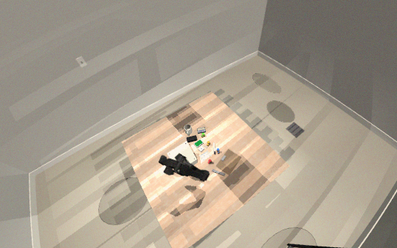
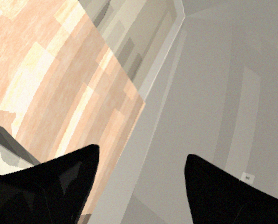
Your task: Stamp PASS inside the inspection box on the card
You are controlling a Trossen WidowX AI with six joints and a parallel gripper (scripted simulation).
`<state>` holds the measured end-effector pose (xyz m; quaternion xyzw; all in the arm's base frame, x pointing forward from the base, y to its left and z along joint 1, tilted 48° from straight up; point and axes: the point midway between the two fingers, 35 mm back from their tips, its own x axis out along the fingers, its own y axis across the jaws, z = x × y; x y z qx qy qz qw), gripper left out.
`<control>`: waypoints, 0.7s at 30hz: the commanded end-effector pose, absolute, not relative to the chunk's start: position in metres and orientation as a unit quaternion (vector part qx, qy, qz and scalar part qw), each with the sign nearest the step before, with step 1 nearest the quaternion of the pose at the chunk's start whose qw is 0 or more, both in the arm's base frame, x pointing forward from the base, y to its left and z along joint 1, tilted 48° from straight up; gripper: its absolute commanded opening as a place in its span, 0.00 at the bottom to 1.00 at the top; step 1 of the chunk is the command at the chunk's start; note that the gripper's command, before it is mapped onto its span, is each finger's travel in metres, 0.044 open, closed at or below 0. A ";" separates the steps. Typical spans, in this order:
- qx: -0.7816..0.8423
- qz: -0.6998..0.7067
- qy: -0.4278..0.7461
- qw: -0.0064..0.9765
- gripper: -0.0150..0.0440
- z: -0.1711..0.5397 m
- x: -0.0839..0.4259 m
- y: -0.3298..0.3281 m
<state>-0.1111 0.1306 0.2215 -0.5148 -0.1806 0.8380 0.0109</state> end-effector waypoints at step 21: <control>-0.542 0.467 0.469 0.517 0.63 0.112 0.142 0.270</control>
